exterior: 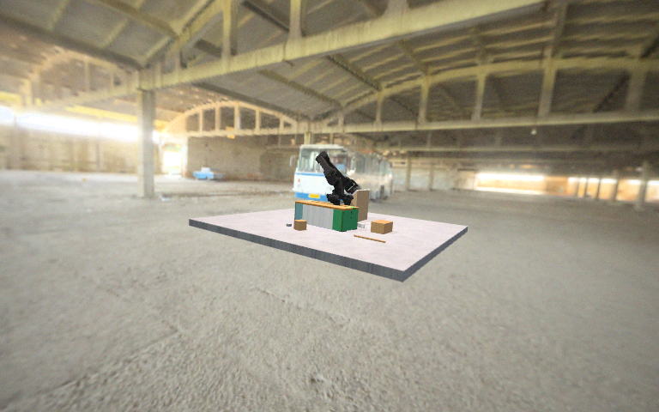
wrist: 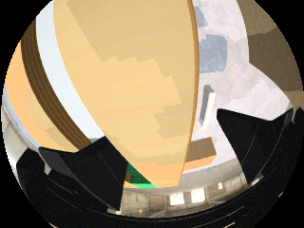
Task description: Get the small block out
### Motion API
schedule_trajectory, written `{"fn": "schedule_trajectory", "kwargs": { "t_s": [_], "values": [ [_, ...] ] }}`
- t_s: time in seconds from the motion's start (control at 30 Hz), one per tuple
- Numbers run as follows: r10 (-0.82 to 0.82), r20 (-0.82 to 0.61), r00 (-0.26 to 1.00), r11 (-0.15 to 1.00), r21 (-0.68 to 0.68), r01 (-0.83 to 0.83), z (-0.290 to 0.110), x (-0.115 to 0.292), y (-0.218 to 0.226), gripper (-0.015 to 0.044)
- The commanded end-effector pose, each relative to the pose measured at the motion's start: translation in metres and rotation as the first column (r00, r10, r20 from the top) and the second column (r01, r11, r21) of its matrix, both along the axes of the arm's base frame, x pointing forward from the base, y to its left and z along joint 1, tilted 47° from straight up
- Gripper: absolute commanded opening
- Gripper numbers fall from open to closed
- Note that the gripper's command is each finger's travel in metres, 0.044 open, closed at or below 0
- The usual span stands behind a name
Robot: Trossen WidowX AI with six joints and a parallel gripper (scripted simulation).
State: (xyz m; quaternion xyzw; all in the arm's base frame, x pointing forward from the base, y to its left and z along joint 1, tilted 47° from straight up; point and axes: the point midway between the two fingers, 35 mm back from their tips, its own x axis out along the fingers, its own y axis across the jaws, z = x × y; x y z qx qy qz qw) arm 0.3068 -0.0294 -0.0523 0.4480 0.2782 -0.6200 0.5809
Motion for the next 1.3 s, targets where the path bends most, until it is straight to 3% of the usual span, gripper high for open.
{"fn": "schedule_trajectory", "kwargs": {
  "t_s": [0.0, 0.4, 0.67, 0.8, 0.9, 0.97, 1.07, 1.27],
  "values": [
    [-0.004, -0.007, 1.000, 1.000, 0.004, 0.004, -0.010, 0.001, 0.007, 0.0400],
    [-0.004, -0.006, 1.000, 1.000, 0.005, 0.004, -0.032, 0.008, 0.028, 0.0400],
    [0.002, -0.003, 1.000, 1.000, 0.005, -0.002, 0.014, 0.010, 0.070, 0.0400],
    [0.017, 0.006, 1.000, 1.000, 0.005, -0.017, 0.012, 0.012, 0.072, 0.0400],
    [0.156, -0.064, 0.986, 0.987, -0.018, -0.157, 0.012, 0.012, 0.073, 0.0321],
    [0.332, -0.166, 0.929, 0.939, -0.035, -0.342, 0.011, 0.012, 0.075, 0.0285],
    [0.555, -0.326, 0.765, 0.805, -0.021, -0.593, 0.009, 0.010, 0.079, 0.0285],
    [0.771, -0.594, 0.230, 0.386, 0.149, -0.910, 0.004, 0.004, 0.086, 0.0285]
  ]
}}
